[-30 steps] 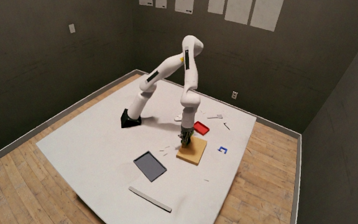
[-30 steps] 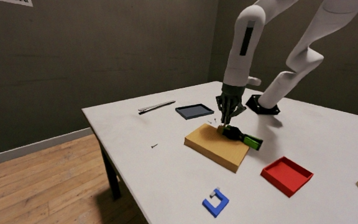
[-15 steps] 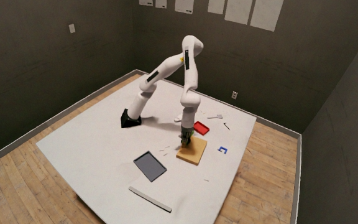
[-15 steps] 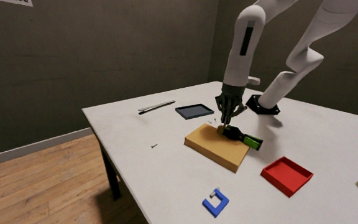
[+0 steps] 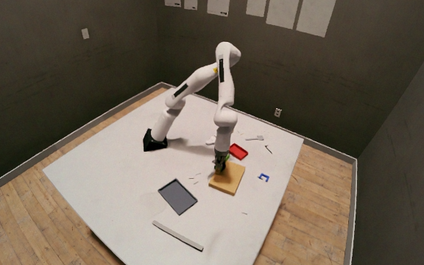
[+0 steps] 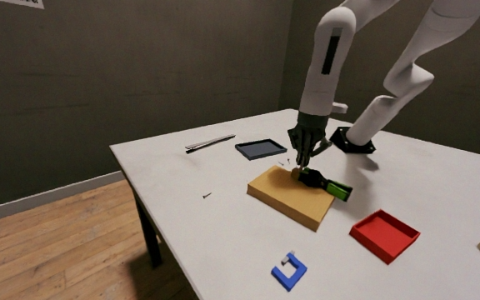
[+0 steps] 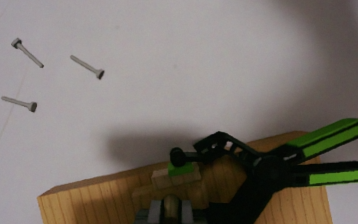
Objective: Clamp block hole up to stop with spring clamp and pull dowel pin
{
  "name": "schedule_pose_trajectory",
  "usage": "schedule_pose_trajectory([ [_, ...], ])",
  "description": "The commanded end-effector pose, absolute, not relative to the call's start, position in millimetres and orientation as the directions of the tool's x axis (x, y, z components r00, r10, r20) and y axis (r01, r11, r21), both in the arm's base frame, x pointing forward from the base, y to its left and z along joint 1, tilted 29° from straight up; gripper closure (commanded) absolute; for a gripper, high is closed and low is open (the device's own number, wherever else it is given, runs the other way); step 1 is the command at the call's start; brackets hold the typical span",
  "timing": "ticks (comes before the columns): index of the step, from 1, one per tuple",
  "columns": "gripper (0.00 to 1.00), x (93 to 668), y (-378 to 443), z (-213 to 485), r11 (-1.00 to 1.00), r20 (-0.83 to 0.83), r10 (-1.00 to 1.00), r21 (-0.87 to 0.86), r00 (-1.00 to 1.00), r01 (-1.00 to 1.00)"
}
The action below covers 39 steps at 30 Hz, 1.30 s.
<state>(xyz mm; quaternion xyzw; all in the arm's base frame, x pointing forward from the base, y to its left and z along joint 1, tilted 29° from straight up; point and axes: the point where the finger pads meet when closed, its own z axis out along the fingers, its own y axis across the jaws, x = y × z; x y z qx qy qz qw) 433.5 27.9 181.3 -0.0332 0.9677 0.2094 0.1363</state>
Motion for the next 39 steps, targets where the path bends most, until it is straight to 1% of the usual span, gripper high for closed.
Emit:
schedule_pose_trajectory([
  [1, 0.9, 435.8, 26.6, 184.2, 0.911, -0.294, -0.029, 0.386, -0.955, -0.147],
  [39, 0.9, 435.8, 26.5, 184.3, 0.888, -0.363, -0.204, 0.322, -0.909, -0.328],
])
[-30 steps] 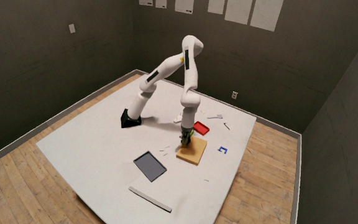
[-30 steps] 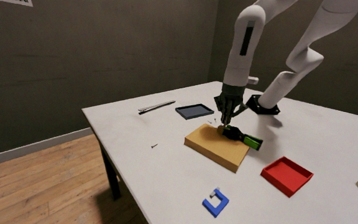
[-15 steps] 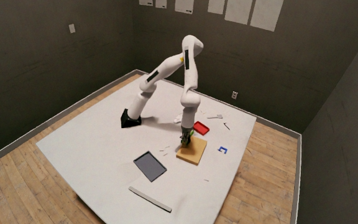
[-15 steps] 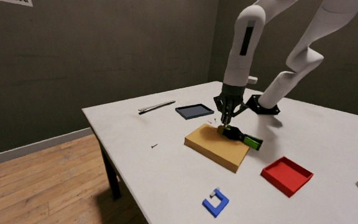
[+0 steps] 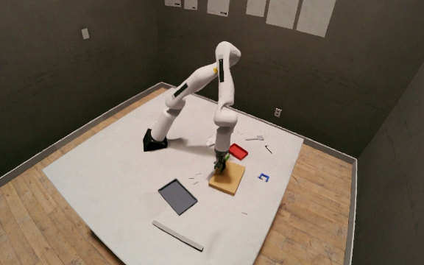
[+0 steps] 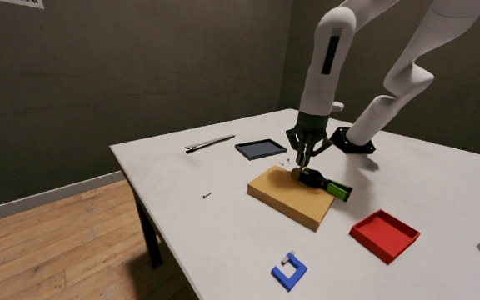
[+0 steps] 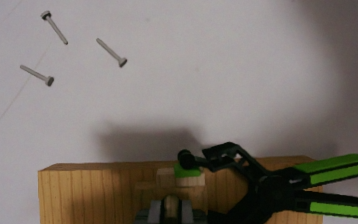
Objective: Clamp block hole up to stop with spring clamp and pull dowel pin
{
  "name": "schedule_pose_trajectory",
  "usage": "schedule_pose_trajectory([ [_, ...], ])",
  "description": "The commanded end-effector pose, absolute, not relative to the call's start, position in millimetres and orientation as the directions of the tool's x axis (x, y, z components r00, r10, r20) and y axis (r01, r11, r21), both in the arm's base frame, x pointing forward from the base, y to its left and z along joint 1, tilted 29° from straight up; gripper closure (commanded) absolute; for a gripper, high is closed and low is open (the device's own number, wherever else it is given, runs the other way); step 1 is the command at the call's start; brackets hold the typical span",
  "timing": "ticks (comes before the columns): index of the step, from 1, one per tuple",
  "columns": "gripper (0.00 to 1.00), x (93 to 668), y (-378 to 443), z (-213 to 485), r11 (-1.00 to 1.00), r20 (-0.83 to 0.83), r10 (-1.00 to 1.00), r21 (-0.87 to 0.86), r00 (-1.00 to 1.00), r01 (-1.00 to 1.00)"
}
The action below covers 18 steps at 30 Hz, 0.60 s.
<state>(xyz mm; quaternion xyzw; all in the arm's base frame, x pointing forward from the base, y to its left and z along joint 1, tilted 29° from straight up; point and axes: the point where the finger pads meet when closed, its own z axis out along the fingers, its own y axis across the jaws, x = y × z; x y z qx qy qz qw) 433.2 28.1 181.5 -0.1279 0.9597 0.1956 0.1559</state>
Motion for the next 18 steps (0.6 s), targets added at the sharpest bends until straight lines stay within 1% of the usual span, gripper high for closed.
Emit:
schedule_pose_trajectory([
  [1, 0.9, 435.8, 26.5, 184.3, 0.887, -0.365, -0.209, 0.32, -0.908, -0.333],
  [18, 0.9, 435.8, 26.5, 184.4, 0.867, -0.389, -0.279, 0.29, -0.878, -0.404],
])
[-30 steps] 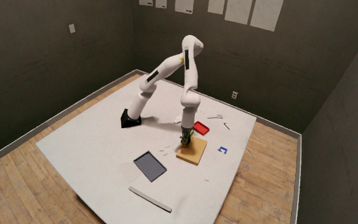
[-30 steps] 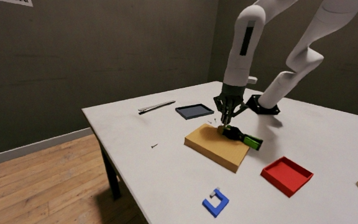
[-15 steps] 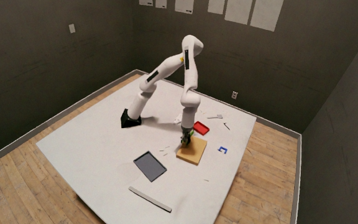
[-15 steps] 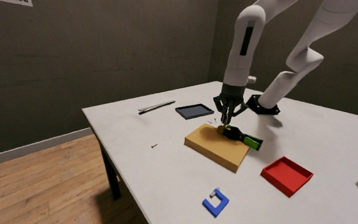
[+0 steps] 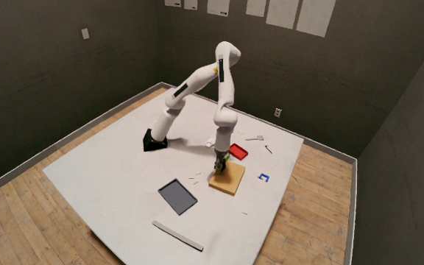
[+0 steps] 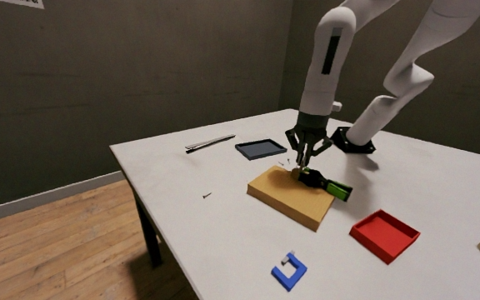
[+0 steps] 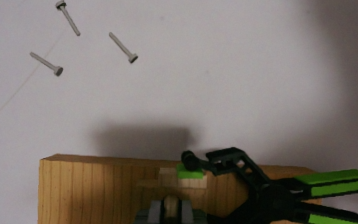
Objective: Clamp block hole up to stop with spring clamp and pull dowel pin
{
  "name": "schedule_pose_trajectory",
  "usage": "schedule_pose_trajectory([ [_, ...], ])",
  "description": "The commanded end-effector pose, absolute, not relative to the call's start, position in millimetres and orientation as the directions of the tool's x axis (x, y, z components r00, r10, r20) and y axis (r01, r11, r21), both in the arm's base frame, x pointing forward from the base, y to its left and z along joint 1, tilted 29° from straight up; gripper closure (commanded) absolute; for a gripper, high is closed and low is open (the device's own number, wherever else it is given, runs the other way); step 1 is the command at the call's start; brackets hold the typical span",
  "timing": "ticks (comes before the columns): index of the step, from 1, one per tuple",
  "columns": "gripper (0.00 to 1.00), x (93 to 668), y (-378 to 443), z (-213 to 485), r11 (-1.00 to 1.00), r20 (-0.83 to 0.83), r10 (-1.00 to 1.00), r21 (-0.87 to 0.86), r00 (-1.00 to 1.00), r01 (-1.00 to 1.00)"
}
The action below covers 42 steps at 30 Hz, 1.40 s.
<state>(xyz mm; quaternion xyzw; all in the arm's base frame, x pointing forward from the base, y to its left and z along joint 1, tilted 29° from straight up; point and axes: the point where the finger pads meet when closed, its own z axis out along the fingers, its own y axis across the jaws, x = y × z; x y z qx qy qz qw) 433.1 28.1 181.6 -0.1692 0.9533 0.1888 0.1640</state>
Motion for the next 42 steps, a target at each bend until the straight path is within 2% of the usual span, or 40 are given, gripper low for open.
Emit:
schedule_pose_trajectory([
  [1, 0.9, 435.8, 26.5, 184.4, 0.866, -0.391, -0.284, 0.288, -0.876, -0.409],
  [42, 0.9, 435.8, 26.4, 184.6, 0.799, -0.437, -0.439, 0.211, -0.785, -0.564],
])
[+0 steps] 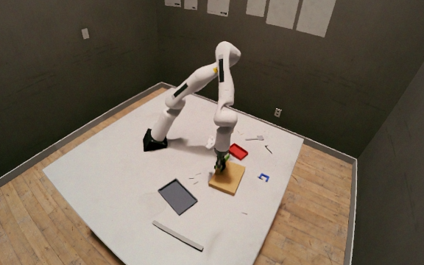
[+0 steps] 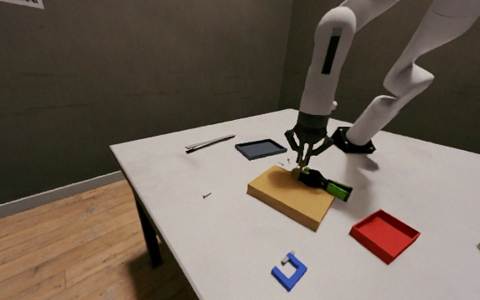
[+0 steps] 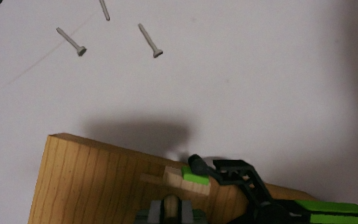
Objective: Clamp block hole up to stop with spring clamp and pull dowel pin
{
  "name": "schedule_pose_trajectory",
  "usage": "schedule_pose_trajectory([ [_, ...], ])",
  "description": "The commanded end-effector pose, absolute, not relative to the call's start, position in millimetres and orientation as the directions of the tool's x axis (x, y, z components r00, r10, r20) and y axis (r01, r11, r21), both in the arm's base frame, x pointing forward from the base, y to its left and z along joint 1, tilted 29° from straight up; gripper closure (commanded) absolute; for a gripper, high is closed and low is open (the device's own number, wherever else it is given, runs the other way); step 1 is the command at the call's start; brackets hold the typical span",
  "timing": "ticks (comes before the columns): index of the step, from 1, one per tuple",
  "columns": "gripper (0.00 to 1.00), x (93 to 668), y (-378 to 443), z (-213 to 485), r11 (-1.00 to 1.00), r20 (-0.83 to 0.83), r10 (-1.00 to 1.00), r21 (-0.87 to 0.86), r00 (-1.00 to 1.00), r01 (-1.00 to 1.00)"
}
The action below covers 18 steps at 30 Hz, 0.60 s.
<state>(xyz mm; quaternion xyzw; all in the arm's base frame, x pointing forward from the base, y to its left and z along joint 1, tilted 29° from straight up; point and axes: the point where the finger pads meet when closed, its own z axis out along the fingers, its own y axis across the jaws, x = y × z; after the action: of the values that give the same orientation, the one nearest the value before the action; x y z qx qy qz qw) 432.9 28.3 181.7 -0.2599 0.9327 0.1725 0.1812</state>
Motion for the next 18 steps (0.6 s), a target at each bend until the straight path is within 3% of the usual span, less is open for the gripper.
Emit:
schedule_pose_trajectory([
  [1, 0.9, 435.8, 26.4, 184.6, 0.799, -0.437, -0.439, 0.211, -0.785, -0.564],
  [18, 0.9, 435.8, 26.4, 184.7, 0.766, -0.451, -0.494, 0.179, -0.743, -0.617],
])
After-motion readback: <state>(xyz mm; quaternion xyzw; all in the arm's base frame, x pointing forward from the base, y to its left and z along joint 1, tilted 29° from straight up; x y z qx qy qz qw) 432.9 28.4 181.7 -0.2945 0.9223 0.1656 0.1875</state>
